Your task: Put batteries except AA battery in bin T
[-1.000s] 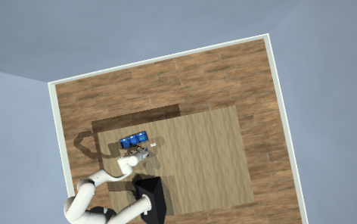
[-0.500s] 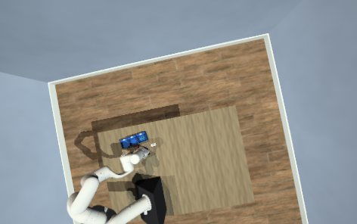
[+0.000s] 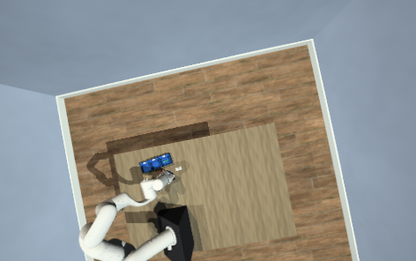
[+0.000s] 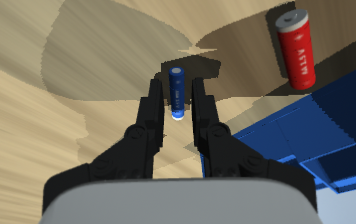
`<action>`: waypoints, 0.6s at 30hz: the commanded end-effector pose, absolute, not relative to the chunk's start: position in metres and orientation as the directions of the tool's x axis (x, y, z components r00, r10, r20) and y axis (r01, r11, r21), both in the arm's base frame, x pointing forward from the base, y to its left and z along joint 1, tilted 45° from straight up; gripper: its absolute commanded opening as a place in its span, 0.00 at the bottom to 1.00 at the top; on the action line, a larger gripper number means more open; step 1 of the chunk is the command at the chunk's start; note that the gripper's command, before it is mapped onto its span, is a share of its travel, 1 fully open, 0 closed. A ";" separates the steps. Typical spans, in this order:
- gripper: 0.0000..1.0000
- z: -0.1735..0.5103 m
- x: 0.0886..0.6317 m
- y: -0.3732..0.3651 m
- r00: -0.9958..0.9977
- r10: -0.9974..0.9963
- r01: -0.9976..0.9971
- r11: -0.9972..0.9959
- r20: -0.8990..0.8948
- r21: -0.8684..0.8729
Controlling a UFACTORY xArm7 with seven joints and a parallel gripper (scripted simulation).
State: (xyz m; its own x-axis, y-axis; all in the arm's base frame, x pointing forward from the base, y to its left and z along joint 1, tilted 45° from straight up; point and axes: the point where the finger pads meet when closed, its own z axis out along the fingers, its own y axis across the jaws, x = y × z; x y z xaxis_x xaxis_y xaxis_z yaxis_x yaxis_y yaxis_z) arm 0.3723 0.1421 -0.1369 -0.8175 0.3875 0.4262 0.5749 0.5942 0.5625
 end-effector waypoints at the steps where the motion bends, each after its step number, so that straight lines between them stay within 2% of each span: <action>1: 0.23 -0.137 0.374 0.140 -0.817 0.391 0.575 0.594 0.424 0.563; 6: 0.23 -0.137 0.374 0.140 -0.817 0.391 0.575 0.594 0.424 0.563; 7: 0.00 -0.137 0.374 0.140 -0.817 0.391 0.575 0.594 0.424 0.563; 18: 0.00 -0.137 0.374 0.140 -0.817 0.391 0.575 0.594 0.423 0.563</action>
